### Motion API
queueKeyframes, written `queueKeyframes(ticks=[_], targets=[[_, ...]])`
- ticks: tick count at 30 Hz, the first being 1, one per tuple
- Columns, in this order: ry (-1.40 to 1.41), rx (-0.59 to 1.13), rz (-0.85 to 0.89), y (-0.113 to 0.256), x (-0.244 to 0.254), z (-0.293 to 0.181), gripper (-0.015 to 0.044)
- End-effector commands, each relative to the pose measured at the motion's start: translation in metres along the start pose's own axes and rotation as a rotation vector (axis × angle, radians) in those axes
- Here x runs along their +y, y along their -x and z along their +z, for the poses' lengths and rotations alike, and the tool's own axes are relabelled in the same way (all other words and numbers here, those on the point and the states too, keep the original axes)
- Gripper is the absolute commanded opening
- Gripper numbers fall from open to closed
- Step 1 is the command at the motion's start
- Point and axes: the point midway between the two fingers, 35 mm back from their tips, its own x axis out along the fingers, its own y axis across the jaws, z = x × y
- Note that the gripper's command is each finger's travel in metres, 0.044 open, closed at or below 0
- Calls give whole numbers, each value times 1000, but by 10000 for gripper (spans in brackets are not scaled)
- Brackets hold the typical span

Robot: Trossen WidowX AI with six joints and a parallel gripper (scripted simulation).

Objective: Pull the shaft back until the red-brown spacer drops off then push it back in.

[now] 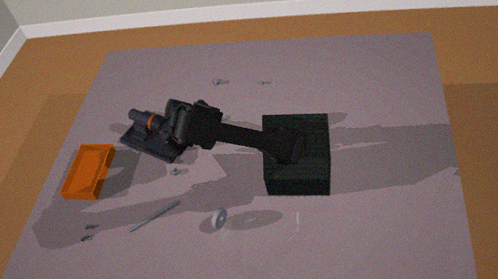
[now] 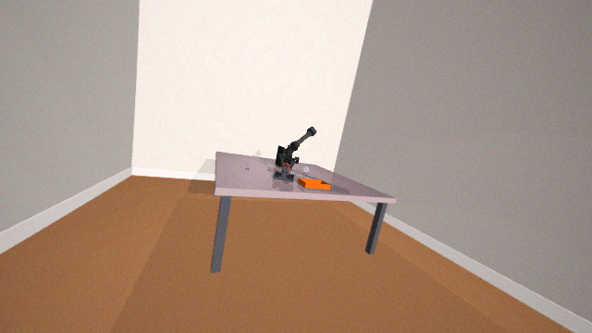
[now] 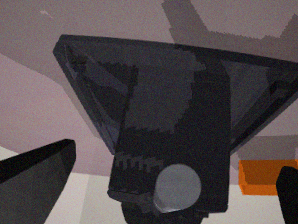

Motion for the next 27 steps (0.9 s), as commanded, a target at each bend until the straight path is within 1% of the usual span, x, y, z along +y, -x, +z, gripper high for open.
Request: queueKeyframes(ticks=[1, 13, 22, 27], targets=[[-5, 4, 2, -1, 0, -1, 440], [-5, 5, 2, -17, 0, -1, 440], [-5, 5, 2, -18, 0, -1, 440], [-1, -1, 0, -17, 0, 1, 309]])
